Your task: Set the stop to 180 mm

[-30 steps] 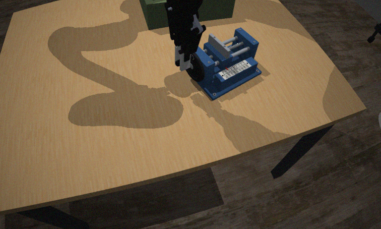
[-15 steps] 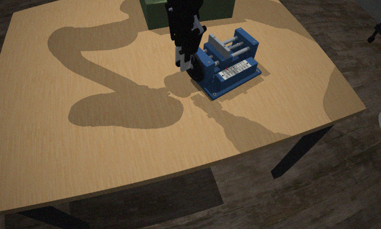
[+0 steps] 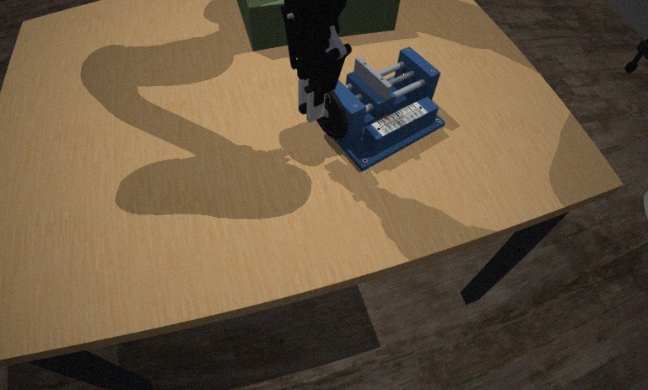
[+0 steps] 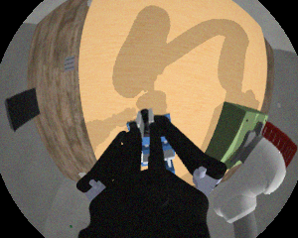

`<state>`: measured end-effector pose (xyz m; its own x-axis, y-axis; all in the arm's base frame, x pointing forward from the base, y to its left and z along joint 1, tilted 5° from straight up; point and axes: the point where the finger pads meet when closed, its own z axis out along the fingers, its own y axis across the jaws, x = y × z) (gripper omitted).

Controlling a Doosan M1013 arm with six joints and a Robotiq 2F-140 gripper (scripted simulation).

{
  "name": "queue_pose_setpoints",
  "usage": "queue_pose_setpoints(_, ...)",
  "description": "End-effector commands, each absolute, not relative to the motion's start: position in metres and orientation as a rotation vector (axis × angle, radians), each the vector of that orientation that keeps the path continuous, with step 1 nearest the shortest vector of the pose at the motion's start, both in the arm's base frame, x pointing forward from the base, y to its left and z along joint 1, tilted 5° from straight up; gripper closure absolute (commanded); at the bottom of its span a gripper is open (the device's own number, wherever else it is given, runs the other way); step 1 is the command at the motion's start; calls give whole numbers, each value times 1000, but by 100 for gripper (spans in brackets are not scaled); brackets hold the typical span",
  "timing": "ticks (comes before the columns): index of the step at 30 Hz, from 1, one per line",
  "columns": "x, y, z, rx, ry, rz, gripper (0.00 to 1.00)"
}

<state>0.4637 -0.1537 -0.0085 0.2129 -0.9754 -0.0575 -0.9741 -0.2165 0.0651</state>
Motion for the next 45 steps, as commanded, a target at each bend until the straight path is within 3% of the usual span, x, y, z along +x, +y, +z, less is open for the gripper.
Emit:
queue_pose_setpoints(1, 464, -154, -9, 2435, -1958, -133, 96)
queue_pose_setpoints(45, 468, -153, -9, 2435, -1958, -133, 96)
